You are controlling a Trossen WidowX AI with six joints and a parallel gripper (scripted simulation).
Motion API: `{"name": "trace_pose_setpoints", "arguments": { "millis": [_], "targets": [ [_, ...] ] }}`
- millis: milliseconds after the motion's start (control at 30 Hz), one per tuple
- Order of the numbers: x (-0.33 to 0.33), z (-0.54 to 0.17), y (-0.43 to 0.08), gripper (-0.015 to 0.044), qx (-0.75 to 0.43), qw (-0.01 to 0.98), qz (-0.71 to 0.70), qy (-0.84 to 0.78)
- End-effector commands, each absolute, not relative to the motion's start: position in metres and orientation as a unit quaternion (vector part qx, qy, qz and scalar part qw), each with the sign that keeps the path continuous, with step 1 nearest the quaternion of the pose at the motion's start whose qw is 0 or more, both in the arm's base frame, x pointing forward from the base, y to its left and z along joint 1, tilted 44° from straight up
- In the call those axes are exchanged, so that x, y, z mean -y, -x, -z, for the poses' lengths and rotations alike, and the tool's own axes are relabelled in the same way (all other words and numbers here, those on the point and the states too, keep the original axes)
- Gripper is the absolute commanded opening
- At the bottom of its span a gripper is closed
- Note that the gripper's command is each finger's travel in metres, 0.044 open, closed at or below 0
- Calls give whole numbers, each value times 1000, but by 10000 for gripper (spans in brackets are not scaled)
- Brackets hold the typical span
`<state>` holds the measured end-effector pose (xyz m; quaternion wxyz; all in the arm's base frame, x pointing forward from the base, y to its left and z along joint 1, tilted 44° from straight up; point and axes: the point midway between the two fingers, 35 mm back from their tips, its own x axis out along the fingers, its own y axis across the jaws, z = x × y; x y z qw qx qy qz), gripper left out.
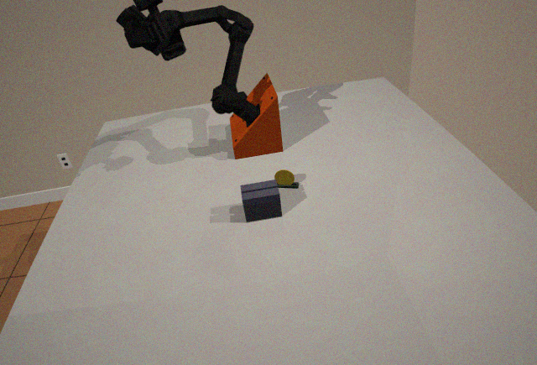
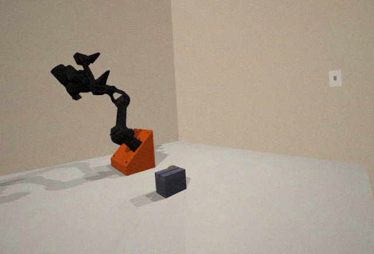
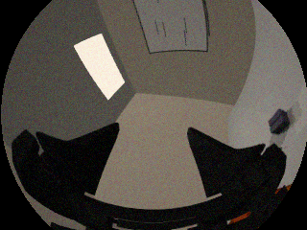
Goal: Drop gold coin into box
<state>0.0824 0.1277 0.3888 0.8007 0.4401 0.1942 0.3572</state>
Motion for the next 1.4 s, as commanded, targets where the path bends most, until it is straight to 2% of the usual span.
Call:
{"name": "trace_pose_setpoints", "arguments": {
  "millis": [0, 267, 600, 867, 1100, 1300, 1367],
  "targets": [
    [-126, -389, -84, 374, -194, 800, -356, -442],
    [-66, -356, -184, 164, -239, 798, -260, -489],
    [-75, -236, -266, 161, -423, 820, -162, -349],
    [-99, -109, -268, 161, -608, 783, -125, -43],
    [-101, -27, -237, 161, -689, 632, -152, 319],
    [-94, 10, -216, 161, -654, 407, -187, 609],
    [-92, 10, -218, 161, -644, 377, -190, 638]
  ]
}}
